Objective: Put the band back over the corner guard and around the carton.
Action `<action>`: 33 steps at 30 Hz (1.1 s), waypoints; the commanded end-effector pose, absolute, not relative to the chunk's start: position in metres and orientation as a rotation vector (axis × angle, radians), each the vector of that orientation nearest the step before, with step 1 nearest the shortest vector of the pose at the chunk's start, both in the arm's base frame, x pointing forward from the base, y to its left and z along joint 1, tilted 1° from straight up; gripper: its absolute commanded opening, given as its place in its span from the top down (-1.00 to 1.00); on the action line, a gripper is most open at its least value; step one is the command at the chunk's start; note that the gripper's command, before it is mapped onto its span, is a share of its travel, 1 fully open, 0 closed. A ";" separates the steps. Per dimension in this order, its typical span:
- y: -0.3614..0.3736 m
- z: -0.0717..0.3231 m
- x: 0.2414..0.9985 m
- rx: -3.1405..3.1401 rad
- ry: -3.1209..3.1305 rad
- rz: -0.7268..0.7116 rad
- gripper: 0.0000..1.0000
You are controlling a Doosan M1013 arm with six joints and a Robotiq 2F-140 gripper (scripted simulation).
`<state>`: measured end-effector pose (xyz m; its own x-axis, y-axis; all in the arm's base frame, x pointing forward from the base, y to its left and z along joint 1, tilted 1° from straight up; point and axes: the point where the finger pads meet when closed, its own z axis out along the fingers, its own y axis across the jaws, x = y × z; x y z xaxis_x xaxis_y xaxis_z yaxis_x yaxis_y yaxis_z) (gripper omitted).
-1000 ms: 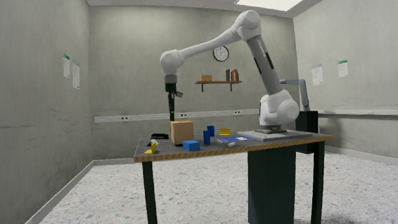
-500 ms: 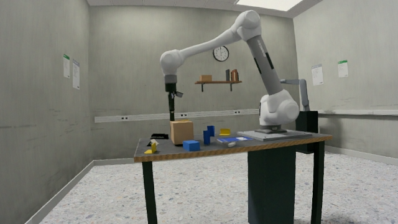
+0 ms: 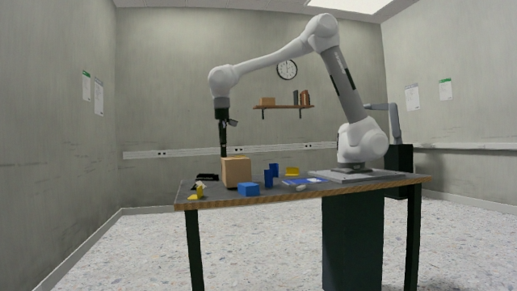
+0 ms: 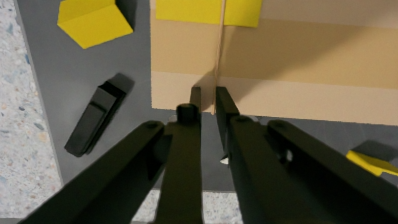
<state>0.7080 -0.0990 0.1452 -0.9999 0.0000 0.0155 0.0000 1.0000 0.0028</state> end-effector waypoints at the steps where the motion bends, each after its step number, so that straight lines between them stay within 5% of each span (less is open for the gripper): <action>1: -0.099 0.146 0.708 0.000 -3.128 -0.005 0.63; 33: -0.099 0.180 0.709 0.000 -3.128 -0.005 0.63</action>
